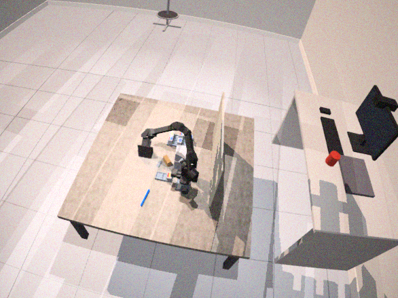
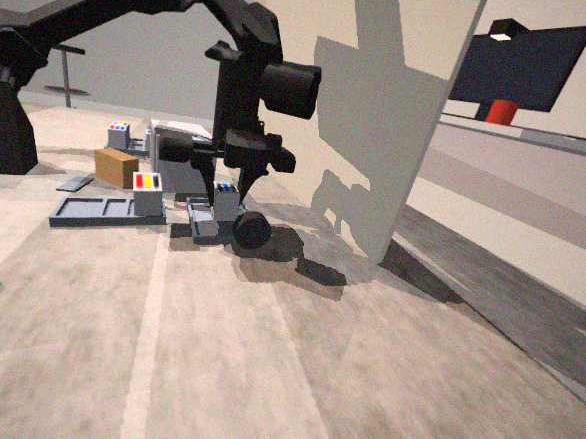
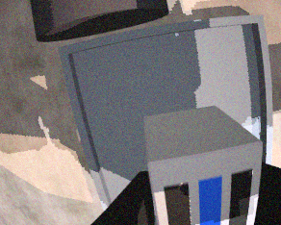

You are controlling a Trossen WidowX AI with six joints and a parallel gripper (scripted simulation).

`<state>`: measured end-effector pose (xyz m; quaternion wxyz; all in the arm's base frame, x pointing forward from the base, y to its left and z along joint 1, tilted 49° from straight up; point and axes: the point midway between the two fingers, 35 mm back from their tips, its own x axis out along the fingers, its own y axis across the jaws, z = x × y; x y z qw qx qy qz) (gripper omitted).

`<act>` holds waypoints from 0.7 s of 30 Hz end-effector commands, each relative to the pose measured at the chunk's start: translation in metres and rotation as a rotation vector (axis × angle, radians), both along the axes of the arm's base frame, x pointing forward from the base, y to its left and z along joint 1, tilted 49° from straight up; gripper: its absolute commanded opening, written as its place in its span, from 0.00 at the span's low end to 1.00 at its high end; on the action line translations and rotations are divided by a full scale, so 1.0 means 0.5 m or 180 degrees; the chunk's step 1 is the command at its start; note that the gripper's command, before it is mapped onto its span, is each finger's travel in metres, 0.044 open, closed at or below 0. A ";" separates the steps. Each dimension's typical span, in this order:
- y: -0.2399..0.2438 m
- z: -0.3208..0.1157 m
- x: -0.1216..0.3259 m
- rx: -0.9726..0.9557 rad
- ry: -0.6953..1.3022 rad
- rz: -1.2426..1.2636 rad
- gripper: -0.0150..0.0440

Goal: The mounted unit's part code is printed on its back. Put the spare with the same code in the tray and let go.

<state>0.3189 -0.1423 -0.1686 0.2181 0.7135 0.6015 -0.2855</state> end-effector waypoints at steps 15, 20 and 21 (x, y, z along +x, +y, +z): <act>-0.143 0.126 -0.022 -0.0005 0.0016 -0.0017 1.00; -0.158 0.143 -0.028 -0.0001 0.0017 -0.0019 1.00; -0.160 0.134 -0.026 -0.0028 -0.0004 -0.0089 1.00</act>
